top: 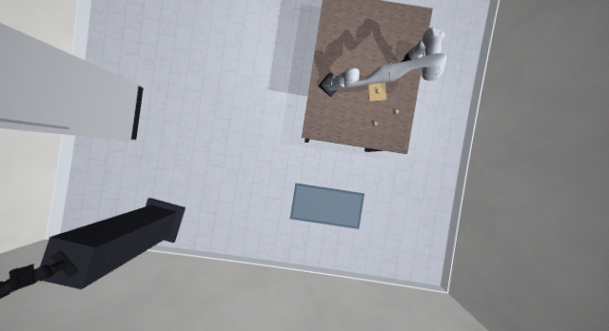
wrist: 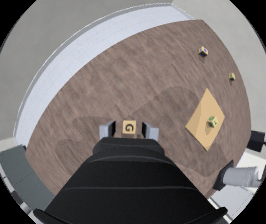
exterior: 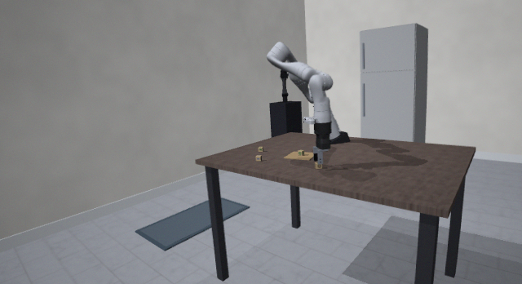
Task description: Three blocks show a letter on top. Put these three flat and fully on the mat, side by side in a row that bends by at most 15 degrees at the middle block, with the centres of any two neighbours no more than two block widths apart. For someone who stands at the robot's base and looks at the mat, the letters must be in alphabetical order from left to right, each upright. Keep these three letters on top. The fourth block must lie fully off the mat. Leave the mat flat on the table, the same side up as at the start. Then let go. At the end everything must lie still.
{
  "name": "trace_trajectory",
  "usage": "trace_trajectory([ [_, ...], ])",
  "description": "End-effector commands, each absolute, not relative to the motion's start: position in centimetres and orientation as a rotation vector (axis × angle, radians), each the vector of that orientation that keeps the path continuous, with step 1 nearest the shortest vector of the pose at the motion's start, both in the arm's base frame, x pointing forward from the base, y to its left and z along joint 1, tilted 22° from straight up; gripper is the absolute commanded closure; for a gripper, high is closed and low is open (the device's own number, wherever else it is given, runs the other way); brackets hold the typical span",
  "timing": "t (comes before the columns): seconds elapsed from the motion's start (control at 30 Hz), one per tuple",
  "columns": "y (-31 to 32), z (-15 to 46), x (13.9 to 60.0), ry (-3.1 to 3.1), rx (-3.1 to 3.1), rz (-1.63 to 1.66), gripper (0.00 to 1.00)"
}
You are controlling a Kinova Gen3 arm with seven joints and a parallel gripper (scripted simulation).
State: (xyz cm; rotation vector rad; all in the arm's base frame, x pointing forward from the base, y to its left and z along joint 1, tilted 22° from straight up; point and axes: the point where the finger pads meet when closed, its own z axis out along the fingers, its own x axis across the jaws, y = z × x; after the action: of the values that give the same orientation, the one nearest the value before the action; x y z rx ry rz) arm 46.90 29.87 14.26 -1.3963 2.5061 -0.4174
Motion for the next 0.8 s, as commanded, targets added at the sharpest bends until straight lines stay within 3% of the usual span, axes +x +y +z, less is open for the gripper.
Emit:
trace_trajectory([
  [0.0,29.8,13.7,47.3,2.503,-1.394,-0.417,0.0],
  [0.77,29.5,12.0,47.9,2.503,-1.394,-0.417,0.0],
])
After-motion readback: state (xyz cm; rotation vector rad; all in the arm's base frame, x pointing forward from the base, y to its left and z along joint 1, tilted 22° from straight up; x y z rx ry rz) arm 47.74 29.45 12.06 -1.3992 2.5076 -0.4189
